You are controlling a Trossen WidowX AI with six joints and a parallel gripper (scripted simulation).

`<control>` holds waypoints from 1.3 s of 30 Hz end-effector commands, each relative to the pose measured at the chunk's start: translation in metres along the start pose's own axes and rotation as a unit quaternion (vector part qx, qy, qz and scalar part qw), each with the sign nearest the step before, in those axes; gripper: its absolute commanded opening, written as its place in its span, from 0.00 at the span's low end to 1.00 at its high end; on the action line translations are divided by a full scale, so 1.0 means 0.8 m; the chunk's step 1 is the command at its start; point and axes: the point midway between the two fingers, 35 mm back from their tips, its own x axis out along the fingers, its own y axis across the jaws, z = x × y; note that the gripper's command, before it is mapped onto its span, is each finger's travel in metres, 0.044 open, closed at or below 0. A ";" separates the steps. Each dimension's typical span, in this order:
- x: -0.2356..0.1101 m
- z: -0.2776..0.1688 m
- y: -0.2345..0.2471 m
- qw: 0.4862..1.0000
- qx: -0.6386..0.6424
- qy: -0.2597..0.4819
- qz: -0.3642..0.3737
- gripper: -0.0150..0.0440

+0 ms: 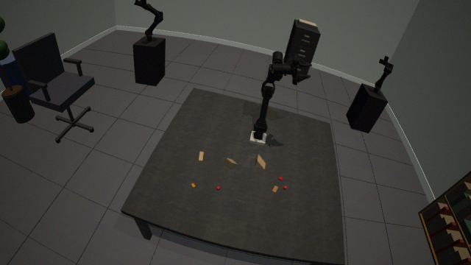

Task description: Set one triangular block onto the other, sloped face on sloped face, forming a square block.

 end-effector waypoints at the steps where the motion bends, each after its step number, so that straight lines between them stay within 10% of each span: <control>1: 0.000 -0.002 -0.001 1.000 0.000 0.002 -0.002 0.98; 21: -0.132 -0.348 -0.005 0.921 -0.041 0.379 -0.077 1.00; 39: -0.378 -0.523 0.218 0.734 -0.003 0.604 0.310 1.00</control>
